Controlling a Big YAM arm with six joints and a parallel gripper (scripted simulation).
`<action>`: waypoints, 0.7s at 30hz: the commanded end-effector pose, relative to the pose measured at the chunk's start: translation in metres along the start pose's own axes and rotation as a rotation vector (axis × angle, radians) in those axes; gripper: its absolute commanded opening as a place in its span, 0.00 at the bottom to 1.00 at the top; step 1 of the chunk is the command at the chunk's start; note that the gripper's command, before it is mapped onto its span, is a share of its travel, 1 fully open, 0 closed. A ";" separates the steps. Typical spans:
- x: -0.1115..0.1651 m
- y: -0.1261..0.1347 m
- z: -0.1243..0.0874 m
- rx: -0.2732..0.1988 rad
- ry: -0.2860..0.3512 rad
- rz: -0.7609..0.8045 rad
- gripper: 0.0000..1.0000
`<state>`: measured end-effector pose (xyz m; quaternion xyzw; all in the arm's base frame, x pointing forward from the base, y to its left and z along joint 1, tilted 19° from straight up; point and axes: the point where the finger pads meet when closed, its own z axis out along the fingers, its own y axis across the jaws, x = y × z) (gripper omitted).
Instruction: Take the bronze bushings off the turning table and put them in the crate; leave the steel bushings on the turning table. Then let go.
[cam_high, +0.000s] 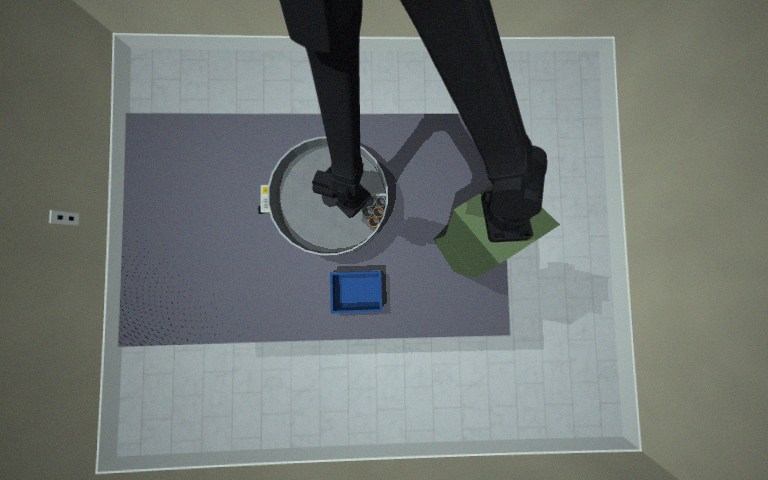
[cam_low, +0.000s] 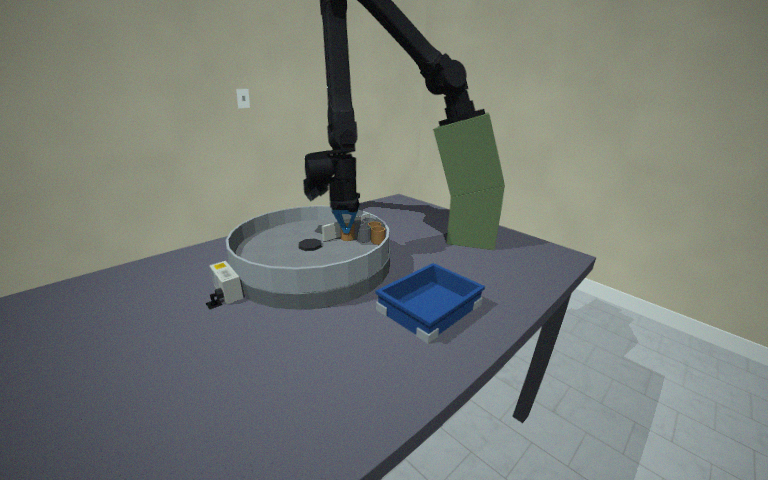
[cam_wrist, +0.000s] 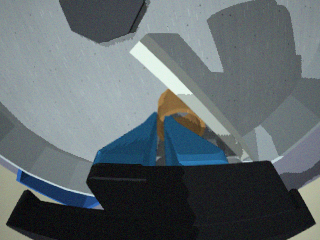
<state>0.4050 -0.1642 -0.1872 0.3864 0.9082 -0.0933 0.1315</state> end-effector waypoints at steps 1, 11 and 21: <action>-0.007 -0.006 -0.002 0.009 -0.014 0.011 0.00; -0.007 -0.006 -0.002 0.008 -0.014 0.011 0.00; -0.005 0.004 -0.031 -0.002 -0.019 0.001 0.00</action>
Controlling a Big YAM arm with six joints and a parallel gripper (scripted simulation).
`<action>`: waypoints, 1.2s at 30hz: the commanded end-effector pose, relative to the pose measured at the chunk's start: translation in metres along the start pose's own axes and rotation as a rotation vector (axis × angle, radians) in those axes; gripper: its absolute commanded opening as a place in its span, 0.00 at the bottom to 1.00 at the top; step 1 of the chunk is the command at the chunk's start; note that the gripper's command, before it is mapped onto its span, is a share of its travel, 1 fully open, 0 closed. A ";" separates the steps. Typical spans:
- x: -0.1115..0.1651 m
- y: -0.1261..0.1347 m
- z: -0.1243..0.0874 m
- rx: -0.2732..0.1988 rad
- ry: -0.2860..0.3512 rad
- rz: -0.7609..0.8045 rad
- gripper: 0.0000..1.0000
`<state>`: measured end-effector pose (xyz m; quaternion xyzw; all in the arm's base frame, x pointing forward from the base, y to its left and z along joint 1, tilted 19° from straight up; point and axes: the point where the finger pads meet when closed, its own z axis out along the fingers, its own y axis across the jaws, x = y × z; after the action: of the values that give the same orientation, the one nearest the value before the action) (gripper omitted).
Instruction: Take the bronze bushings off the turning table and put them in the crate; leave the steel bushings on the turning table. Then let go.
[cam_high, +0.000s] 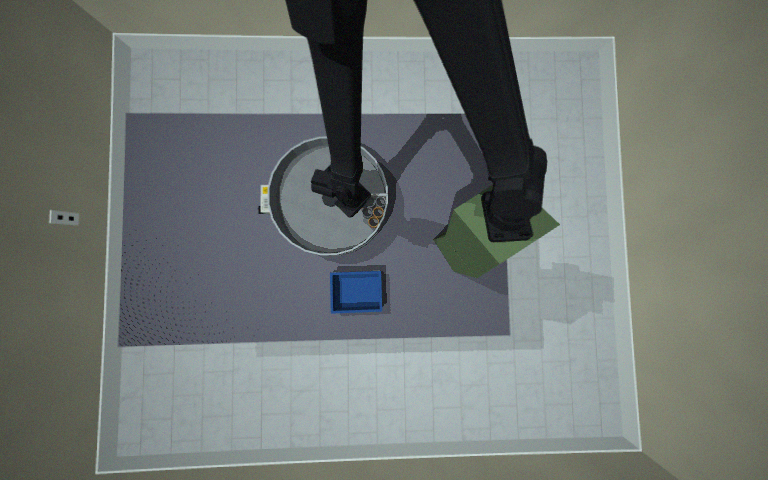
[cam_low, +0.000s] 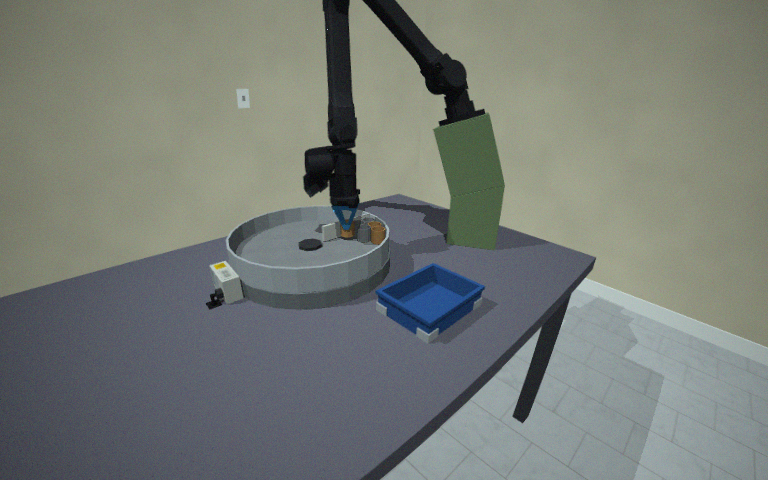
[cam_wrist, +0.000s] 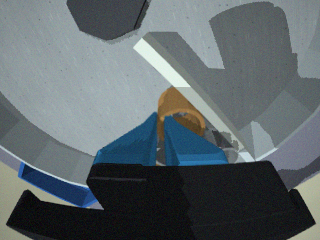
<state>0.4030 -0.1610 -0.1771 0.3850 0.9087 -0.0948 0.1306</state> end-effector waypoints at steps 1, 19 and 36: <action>-0.005 0.004 -0.025 -0.005 -0.019 0.005 0.00; 0.002 0.001 -0.070 0.005 -0.001 0.004 0.00; -0.001 0.002 -0.069 0.000 -0.010 0.003 0.00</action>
<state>0.3923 -0.1458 -0.1132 0.3877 0.9072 -0.0960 0.1324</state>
